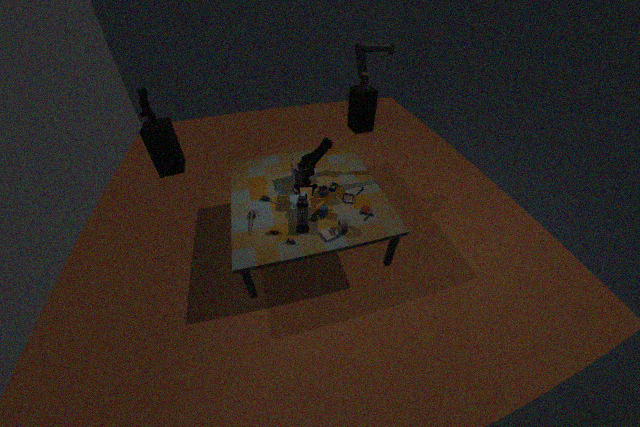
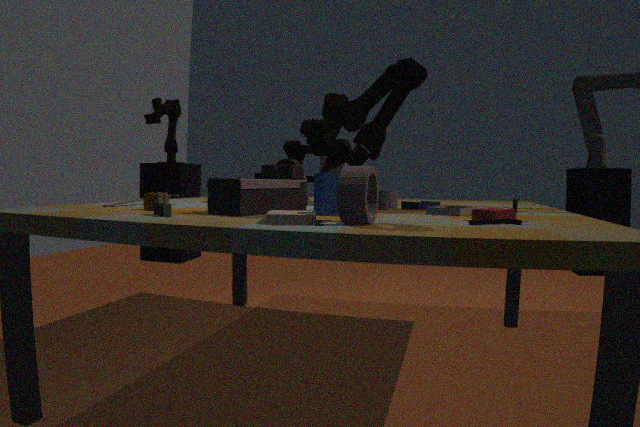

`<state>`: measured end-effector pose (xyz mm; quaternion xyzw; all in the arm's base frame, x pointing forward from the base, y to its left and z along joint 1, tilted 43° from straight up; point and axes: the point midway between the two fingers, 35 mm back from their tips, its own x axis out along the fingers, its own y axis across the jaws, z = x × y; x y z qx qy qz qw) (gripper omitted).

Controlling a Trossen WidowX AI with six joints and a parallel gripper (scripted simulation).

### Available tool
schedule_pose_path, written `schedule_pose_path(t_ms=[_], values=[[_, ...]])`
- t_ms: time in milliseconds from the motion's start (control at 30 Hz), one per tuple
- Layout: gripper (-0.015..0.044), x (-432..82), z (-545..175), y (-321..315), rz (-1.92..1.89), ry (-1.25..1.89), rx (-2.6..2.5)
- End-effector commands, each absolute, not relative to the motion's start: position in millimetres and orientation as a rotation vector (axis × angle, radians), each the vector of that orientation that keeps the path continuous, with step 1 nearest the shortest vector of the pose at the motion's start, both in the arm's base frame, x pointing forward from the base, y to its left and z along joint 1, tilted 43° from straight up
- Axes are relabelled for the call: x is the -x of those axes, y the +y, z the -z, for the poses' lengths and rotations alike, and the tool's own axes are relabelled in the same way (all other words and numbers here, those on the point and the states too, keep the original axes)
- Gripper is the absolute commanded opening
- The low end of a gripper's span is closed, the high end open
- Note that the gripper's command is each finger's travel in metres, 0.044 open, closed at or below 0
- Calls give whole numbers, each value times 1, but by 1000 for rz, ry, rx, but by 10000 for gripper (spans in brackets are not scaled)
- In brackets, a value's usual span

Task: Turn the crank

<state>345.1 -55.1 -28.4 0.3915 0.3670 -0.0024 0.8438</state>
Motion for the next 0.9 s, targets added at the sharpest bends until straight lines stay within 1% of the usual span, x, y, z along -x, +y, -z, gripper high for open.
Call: schedule_pose_path(t_ms=[0,733,867], values=[[440,-342,35,-49,10,785,-831],[440,-342,58,-27,9,783,-834],[335,-342,58,-27,9,783,-834]])
